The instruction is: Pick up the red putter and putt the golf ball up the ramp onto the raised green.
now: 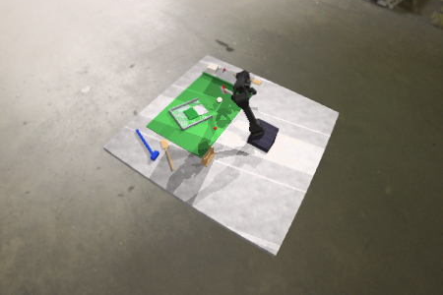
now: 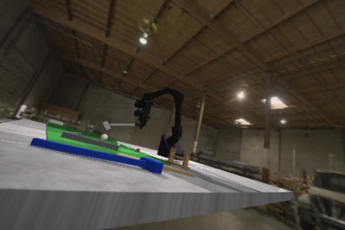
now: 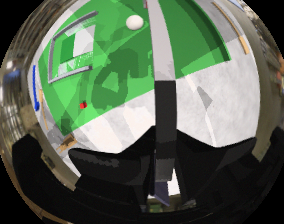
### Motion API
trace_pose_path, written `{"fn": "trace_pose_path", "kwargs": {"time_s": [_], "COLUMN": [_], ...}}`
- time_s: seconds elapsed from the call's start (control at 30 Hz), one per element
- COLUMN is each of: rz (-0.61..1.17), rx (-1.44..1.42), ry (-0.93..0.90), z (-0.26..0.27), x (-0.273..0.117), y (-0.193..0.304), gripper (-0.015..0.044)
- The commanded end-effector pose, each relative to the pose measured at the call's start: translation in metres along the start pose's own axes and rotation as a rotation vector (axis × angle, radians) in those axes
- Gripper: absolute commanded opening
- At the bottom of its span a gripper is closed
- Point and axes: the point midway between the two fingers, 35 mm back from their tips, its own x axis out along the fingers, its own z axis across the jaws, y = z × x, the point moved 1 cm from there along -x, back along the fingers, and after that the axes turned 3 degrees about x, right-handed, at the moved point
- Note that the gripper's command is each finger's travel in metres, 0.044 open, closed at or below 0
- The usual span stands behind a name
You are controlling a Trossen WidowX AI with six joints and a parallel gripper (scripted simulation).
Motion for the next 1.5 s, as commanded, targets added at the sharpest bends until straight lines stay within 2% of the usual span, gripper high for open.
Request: {"fn": "trace_pose_path", "kwargs": {"time_s": [0.0,0.37,1.13,1.47], "rz": [-0.009,-0.009,-0.009,0.0], "rx": [0.02,0.02,0.019,0.016], "ry": [0.005,0.004,0.003,0.007], "z": [-0.004,-0.004,-0.004,-0.004], "x": [-0.001,0.038,0.067,0.065], "y": [-0.002,-0.002,-0.002,-0.001], "gripper": [0.0,0.0,0.0,0.0]}}
